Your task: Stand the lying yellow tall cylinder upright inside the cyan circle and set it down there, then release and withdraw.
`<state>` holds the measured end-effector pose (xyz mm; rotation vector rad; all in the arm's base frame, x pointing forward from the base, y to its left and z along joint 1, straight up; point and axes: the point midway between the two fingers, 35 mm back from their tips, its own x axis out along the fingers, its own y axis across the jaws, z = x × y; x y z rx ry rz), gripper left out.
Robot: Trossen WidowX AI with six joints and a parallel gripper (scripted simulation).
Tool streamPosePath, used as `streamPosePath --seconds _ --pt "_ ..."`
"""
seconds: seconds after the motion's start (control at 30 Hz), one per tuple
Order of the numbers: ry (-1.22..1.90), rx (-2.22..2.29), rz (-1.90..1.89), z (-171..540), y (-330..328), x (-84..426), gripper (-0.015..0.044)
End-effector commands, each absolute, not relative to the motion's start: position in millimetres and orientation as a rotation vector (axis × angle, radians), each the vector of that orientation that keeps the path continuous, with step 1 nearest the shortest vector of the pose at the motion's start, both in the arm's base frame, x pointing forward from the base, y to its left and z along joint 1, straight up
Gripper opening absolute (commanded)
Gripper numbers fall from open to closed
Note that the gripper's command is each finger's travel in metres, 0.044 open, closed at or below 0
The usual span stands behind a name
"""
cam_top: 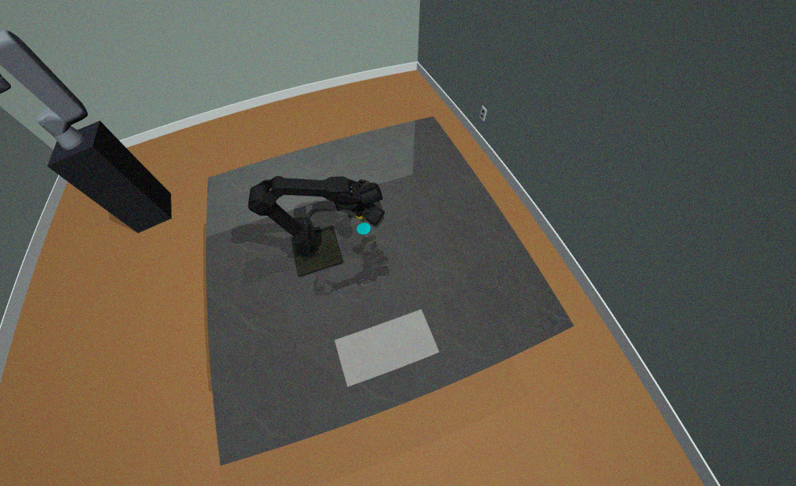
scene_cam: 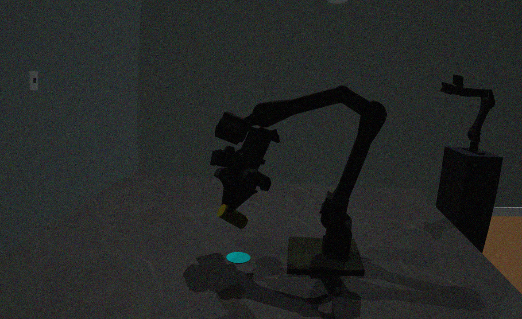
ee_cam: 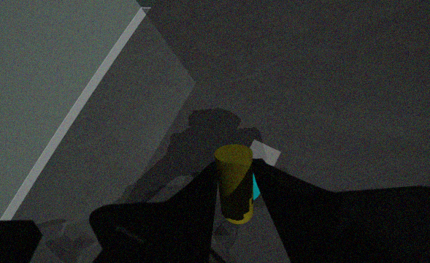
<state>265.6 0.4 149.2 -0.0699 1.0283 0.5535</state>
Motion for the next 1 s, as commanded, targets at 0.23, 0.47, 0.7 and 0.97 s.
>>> streamPosePath --seconds 0.23,0.47,0.7,0.97 --pt "0.96 -0.037 0.565 147.2 -1.0 265.8 0.0105" --pt "0.915 -0.018 0.57 147.1 -2.2 266.4 0.0105" --pt "0.87 -0.001 0.574 147.3 -3.5 266.7 0.0105" --pt "0.819 0.016 0.578 147.7 -5.1 266.7 0.0105"
